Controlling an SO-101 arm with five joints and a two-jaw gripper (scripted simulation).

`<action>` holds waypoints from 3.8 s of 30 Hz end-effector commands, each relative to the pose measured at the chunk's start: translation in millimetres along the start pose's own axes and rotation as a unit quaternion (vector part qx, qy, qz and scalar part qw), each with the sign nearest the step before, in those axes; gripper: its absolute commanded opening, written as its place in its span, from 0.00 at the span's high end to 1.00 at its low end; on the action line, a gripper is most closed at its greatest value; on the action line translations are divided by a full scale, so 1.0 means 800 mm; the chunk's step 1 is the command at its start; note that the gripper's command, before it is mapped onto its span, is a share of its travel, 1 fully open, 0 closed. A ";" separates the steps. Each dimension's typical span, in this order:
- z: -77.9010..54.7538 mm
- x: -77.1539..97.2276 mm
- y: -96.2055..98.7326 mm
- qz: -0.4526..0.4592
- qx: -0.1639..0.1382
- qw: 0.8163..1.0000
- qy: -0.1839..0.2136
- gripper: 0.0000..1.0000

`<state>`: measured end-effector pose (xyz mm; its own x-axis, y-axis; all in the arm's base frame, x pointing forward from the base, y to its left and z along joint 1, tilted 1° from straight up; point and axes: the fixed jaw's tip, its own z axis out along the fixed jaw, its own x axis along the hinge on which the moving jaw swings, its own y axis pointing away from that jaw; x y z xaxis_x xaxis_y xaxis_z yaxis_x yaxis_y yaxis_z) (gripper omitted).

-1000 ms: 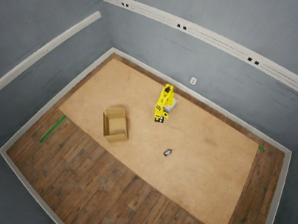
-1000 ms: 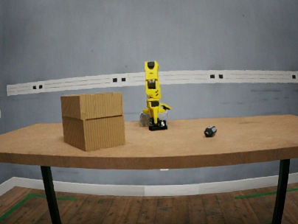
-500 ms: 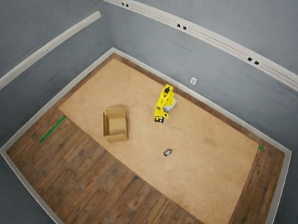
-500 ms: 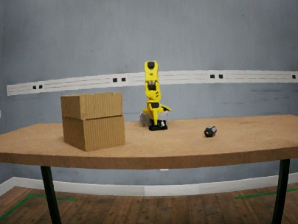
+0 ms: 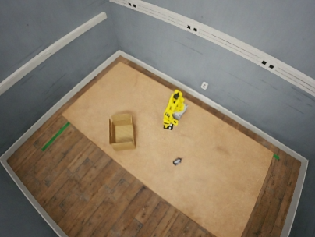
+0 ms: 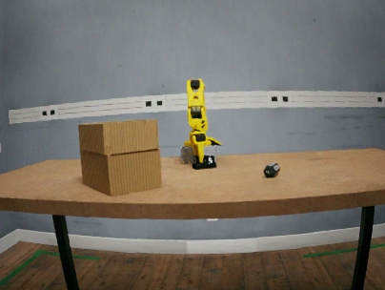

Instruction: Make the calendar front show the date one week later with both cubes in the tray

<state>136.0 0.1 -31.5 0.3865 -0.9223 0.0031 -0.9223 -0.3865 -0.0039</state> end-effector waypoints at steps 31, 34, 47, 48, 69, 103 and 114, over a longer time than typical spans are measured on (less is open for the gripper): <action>0.005 0.000 0.005 0.003 -0.006 1.000 -0.003 0.80; 0.005 0.000 0.005 0.003 -0.006 1.000 -0.003 0.77; 0.005 0.000 0.005 0.003 -0.006 1.000 -0.003 0.66; 0.005 0.000 0.005 0.003 -0.006 1.000 -0.003 0.65; -0.023 0.002 0.000 0.003 -0.006 1.000 -0.003 0.64; -0.071 0.000 0.004 0.003 -0.006 1.000 -0.003 0.64; -0.071 0.000 0.004 0.007 -0.006 1.000 -0.003 0.64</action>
<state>131.0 0.0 22.7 0.3862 -0.9224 -0.0061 -0.9222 -0.3863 0.0197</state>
